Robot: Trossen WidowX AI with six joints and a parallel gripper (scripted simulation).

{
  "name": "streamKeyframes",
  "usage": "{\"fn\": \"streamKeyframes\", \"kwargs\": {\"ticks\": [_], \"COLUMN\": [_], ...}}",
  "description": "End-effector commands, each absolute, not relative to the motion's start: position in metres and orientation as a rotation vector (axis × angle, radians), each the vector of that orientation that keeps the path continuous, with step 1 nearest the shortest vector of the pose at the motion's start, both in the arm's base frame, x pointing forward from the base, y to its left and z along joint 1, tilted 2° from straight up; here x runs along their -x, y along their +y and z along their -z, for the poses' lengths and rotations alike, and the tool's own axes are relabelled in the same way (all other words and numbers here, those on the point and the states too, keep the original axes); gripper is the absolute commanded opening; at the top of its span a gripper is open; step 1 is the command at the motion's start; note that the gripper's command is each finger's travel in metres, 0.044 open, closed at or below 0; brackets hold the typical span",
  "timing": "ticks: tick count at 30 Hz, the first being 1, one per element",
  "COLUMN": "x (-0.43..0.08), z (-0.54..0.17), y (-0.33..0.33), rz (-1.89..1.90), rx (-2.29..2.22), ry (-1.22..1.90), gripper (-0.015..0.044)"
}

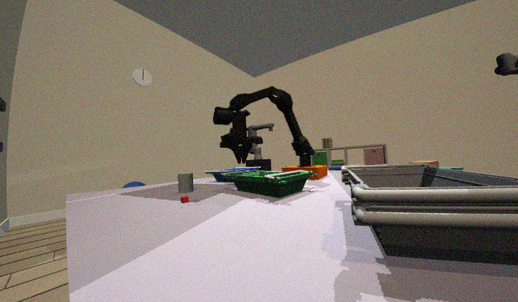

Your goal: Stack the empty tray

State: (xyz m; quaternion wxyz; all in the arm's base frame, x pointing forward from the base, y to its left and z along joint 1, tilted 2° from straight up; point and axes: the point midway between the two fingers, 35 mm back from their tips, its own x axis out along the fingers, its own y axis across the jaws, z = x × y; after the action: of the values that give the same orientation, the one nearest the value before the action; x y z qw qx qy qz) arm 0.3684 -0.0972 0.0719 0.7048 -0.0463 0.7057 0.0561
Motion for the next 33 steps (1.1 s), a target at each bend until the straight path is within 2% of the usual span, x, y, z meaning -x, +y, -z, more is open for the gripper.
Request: {"fn": "streamKeyframes", "kwargs": {"ticks": [1, 11, 24, 33], "x": [-0.363, -0.363, -0.363, -0.364], "z": [-0.071, -0.066, -0.012, -0.03], "y": [-0.113, -0.113, -0.113, -0.102], "rz": [0.049, 0.049, 0.049, 0.048], "rx": [-0.051, -0.051, -0.051, -0.052], "ry": [1.564, 1.564, 1.565, 1.564], "gripper": [0.0089, 0.0089, 0.0089, 0.0089]}}
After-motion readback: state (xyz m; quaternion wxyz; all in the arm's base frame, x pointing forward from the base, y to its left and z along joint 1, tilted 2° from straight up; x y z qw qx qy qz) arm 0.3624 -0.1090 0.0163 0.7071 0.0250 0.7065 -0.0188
